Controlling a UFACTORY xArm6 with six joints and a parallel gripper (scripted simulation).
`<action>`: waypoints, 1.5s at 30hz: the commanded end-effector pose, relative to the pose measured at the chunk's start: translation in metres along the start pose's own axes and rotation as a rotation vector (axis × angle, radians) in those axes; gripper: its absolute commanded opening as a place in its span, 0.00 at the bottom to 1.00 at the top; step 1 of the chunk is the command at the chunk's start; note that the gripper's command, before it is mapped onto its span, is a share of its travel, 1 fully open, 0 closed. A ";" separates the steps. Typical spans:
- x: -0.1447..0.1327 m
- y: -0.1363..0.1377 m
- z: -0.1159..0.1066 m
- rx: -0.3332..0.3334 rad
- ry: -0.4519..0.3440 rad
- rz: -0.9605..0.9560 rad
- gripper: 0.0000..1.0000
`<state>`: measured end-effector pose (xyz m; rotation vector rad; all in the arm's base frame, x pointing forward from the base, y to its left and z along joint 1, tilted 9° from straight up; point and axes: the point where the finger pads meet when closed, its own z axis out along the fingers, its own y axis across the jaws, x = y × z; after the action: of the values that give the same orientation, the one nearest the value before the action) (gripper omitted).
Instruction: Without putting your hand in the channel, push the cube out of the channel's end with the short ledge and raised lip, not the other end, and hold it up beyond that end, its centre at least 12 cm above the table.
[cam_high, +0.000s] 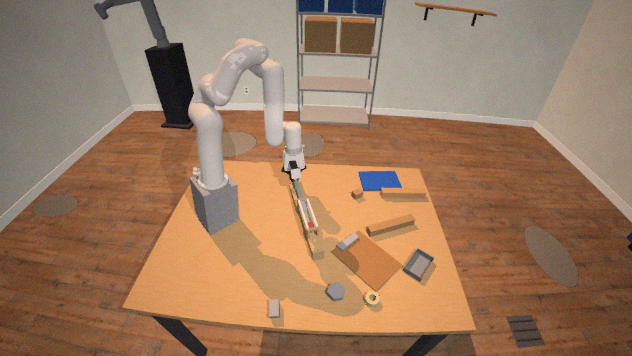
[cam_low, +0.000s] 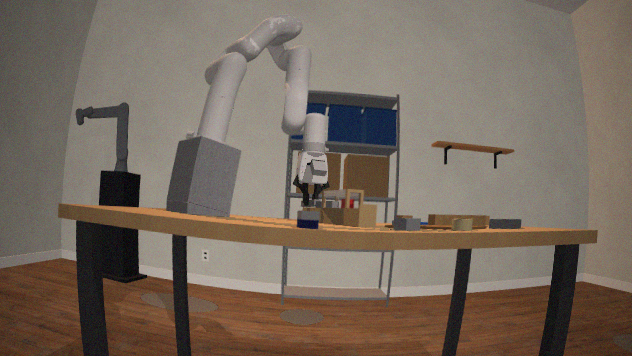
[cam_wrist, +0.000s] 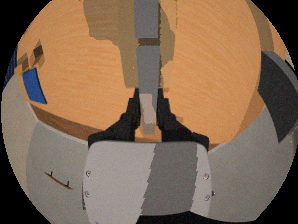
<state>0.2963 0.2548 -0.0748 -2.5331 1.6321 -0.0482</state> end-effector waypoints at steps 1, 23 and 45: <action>-0.001 -0.002 0.002 0.017 -0.030 0.000 0.00; 0.000 -0.002 0.002 0.017 -0.030 0.000 0.00; 0.018 -0.002 0.003 0.017 -0.030 0.000 0.00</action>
<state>0.3028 0.2432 -0.0787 -2.5155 1.6174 -0.0231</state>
